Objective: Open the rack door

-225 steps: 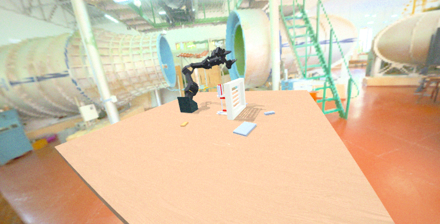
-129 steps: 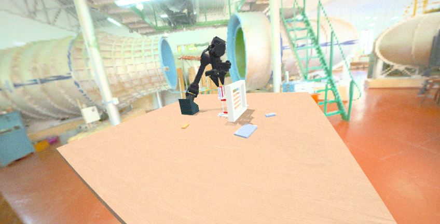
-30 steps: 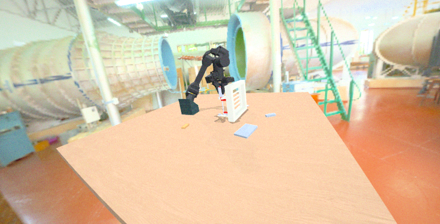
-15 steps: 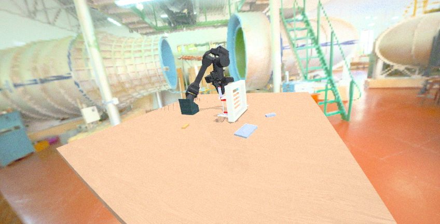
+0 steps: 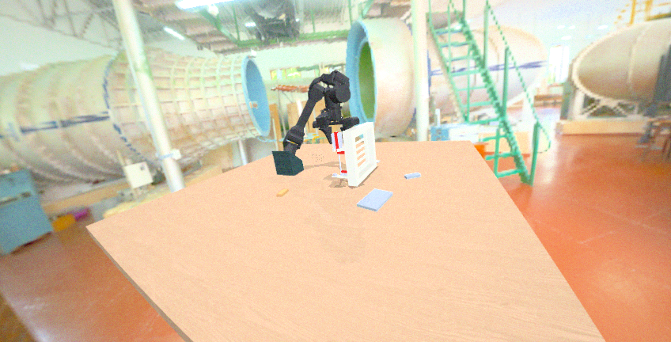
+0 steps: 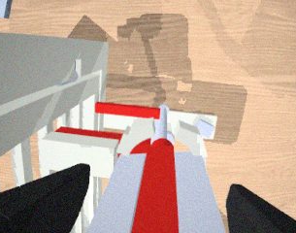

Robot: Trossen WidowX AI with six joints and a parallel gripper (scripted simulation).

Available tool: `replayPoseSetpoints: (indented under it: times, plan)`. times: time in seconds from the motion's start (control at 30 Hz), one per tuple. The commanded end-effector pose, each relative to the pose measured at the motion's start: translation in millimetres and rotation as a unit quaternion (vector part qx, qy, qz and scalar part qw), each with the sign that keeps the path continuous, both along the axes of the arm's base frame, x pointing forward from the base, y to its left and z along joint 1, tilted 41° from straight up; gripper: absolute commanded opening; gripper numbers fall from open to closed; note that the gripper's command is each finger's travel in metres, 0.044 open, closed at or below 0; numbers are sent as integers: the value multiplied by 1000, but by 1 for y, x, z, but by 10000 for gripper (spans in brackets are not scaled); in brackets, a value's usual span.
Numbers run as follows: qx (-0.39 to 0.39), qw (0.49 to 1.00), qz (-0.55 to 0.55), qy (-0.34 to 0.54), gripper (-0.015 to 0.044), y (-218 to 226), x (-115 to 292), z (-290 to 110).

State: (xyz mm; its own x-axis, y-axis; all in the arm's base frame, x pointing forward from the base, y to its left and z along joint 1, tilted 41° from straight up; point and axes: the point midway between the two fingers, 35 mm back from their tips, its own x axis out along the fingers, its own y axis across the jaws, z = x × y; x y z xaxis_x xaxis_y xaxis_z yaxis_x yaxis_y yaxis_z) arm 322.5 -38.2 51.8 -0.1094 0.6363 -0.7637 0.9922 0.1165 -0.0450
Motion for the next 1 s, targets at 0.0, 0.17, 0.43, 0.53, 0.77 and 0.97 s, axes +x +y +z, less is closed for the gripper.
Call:
replayPoseSetpoints:
  times: [0.0,0.17,0.43,0.53,0.77,0.97]
  plan:
    - [13,995,76,-64,296,0,0,-1]
    - [26,975,169,-142,296,0,0,-1]
    - [46,912,312,-261,296,0,0,-1]
    - [53,879,363,-304,296,0,0,-1]
    - [69,784,473,-396,296,0,0,-1]
    - [81,684,556,-466,296,0,0,-1]
